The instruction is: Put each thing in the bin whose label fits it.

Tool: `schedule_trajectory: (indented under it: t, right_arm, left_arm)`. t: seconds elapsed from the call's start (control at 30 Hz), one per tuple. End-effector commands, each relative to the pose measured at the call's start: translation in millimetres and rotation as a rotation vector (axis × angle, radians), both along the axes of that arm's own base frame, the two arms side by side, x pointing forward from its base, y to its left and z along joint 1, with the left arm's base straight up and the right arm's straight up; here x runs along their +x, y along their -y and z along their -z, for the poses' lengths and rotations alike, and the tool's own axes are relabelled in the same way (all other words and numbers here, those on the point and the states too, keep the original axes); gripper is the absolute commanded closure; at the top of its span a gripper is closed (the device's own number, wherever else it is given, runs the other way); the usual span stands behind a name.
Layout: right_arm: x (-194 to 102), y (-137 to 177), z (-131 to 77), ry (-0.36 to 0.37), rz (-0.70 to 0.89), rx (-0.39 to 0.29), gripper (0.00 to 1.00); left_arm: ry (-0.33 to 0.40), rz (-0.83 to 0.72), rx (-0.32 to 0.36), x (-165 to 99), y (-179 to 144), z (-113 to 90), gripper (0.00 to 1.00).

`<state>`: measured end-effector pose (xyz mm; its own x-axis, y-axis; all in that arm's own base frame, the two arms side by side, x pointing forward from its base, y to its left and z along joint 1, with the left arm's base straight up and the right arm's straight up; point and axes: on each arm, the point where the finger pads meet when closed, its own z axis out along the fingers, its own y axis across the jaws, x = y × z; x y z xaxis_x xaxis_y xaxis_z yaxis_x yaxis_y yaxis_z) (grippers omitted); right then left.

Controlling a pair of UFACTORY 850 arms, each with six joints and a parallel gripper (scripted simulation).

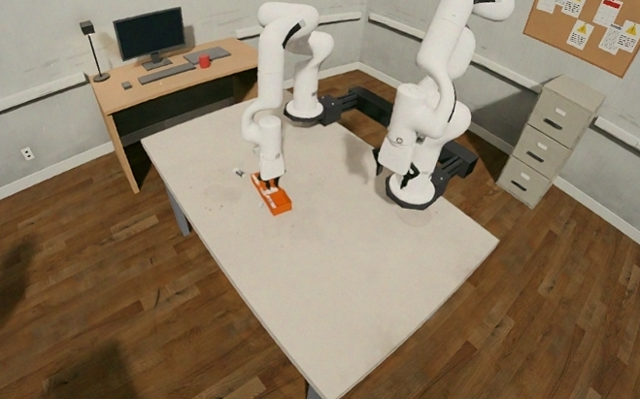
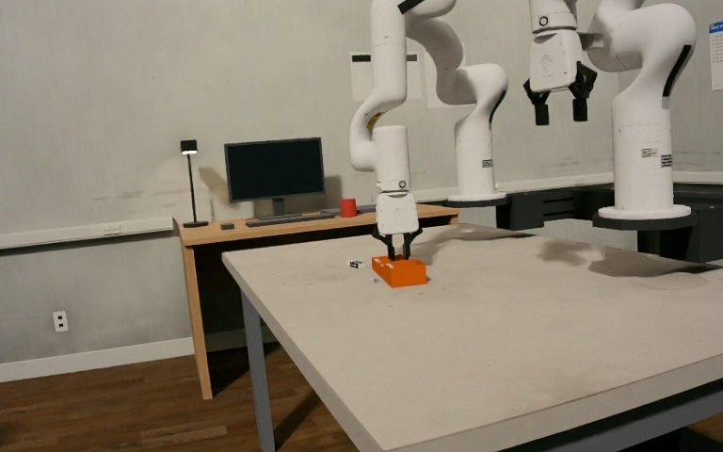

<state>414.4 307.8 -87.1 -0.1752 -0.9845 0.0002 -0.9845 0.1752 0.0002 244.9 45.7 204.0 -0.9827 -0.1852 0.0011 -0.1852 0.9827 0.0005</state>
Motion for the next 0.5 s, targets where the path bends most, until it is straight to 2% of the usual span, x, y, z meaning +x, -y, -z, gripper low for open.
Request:
schedule_trajectory:
  t: [0.0,0.23,0.33,0.47]
  right_arm:
    - [1,-1,-5,0.002,0.000,0.001,0.68]
    - [1,-1,-15,0.002,0.000,0.001,0.68]
    - [1,-1,-30,0.002,0.000,0.001,0.68]
    - [1,-1,-31,0.002,0.000,0.001,0.68]
  left_arm:
    - [0.001,0.000,0.000,1,0,0,0.00]
    - [0.001,0.000,0.000,1,0,0,0.00]
    - [0.001,0.000,0.000,1,0,0,0.00]
    - [0.001,0.000,0.000,1,0,0,0.00]
